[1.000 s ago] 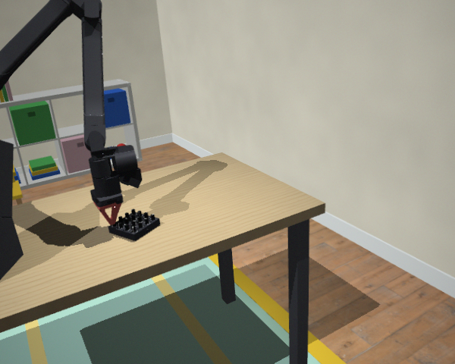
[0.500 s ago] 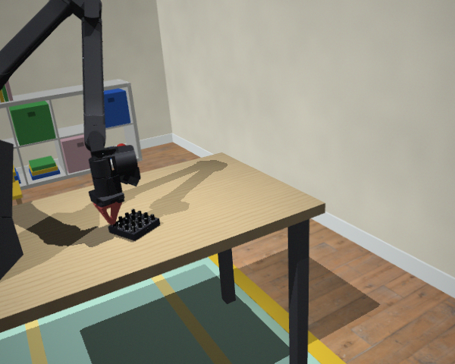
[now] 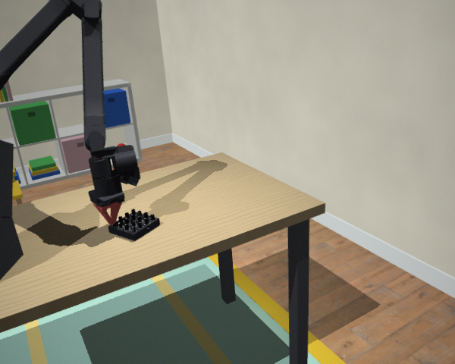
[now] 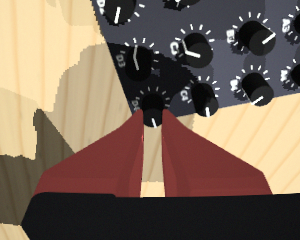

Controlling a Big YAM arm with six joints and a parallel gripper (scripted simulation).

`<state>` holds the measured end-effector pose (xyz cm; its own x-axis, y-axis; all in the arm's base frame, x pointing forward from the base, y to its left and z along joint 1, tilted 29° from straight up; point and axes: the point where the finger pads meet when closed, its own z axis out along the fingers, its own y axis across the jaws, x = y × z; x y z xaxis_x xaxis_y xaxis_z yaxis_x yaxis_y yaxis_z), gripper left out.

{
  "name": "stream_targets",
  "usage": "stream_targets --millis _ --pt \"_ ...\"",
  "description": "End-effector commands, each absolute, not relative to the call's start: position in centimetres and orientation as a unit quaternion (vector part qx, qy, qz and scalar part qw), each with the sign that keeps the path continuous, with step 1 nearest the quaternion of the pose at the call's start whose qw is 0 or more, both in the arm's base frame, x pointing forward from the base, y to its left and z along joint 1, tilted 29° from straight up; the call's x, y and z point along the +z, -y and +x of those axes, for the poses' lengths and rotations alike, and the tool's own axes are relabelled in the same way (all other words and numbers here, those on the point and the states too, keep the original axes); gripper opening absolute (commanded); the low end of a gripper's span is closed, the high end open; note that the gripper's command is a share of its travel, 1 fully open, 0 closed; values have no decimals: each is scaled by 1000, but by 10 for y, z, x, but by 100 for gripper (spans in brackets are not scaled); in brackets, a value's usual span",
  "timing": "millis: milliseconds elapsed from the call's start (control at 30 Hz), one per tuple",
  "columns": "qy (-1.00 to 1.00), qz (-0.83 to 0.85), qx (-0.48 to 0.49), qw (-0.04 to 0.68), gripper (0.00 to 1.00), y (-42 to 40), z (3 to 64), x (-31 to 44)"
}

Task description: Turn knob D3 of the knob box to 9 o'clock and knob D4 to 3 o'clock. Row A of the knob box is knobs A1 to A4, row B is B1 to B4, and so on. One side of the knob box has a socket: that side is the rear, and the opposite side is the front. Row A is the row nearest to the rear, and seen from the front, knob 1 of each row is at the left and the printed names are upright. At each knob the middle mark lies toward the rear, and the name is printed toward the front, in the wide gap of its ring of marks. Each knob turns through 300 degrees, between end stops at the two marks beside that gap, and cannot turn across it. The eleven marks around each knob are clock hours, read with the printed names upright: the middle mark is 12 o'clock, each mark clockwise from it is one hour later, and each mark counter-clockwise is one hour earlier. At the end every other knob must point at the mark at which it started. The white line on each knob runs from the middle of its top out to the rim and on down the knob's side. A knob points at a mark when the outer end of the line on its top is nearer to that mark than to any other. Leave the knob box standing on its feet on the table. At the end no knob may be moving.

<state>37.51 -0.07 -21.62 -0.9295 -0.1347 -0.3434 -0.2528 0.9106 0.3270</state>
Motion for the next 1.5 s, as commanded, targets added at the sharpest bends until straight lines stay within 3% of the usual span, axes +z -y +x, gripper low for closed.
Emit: stream_targets --millis 0,33,1467 --pt "-962 -111 185 168 8 1 382 -215" --pt "-962 -111 185 168 19 1 382 -215" --pt "-963 -105 184 167 19 19 368 -175"
